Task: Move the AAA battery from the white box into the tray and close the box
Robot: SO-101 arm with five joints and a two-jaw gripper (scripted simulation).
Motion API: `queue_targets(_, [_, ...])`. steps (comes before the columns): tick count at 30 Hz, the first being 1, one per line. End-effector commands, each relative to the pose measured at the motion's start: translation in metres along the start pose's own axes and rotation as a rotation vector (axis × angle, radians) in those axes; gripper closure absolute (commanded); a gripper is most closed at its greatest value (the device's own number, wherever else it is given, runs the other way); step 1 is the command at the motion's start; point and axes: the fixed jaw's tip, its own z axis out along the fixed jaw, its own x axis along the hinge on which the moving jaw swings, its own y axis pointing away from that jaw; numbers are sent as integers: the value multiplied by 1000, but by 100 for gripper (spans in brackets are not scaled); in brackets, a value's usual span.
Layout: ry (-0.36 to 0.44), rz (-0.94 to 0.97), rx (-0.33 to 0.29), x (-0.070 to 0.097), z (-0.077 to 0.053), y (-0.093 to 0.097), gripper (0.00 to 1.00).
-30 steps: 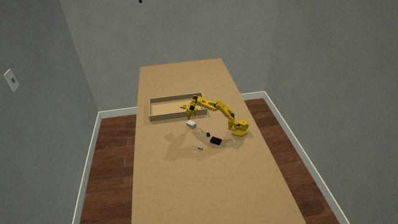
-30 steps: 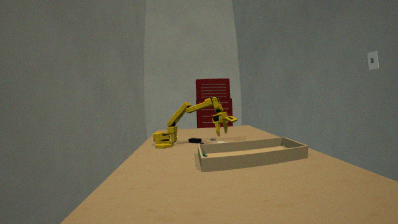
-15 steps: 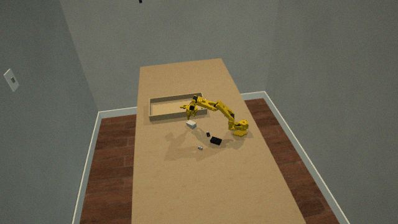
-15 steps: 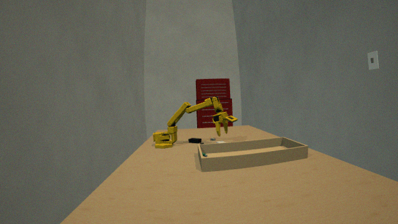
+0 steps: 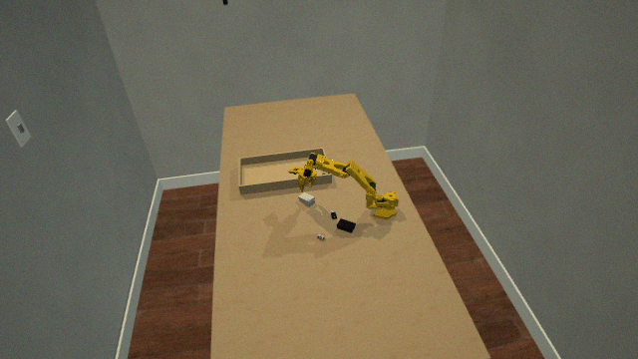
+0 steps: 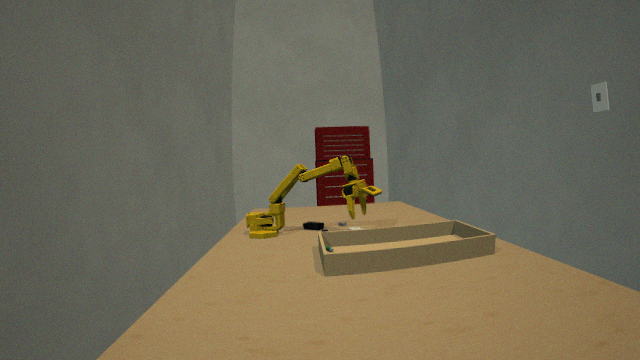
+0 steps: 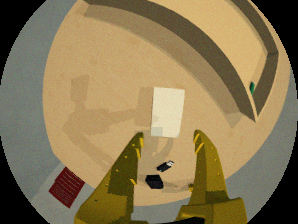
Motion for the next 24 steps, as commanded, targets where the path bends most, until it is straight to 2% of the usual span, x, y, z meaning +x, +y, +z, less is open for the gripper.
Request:
queue_targets(1, [-57, -16, -40, -7, -10, 8, 72])
queue_targets(6, [-48, -14, -34, -6, -6, 7, 72])
queue_targets(20, [5, -2, 0, -2, 20, 4, 72])
queue_targets(24, [12, 0, 5, -1, 23, 3, 72])
